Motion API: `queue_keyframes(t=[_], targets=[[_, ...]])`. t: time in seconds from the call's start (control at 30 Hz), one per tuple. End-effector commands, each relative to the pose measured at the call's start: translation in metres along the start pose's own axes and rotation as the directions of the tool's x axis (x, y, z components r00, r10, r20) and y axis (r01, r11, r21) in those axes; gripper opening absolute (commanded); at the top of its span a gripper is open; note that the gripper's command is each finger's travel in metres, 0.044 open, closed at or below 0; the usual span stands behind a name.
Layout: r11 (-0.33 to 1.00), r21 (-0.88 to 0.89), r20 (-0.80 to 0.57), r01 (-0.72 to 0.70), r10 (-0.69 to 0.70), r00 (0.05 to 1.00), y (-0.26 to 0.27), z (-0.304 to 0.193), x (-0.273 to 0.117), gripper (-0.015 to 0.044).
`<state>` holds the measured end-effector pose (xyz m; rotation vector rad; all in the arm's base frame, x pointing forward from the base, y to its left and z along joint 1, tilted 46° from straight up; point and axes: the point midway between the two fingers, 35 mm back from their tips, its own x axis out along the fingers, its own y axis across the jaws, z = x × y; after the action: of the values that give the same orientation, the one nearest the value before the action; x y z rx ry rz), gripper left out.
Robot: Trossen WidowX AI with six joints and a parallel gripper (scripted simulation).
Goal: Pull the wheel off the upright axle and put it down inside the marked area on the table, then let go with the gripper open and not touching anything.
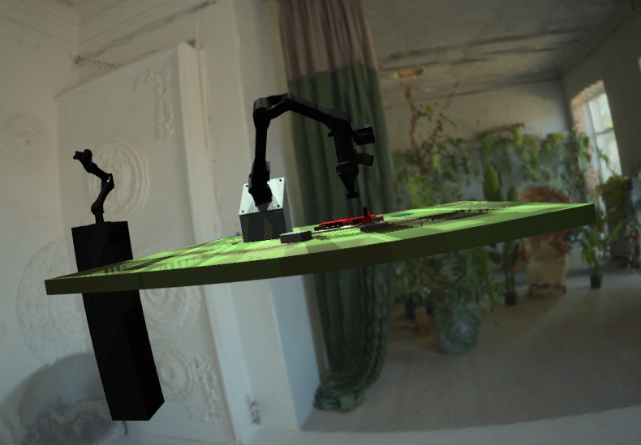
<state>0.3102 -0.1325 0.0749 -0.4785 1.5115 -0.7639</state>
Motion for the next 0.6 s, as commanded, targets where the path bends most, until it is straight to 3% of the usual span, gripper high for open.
queue_keyframes(t=[0.0,0.57], targets=[[1.0,-0.006,-0.007,0.005,-0.005,1.0,-0.01,-0.009,0.0,0.0],[1.0,-0.005,-0.007,0.008,-0.008,1.0,-0.032,-0.027,0.014,0.0]])
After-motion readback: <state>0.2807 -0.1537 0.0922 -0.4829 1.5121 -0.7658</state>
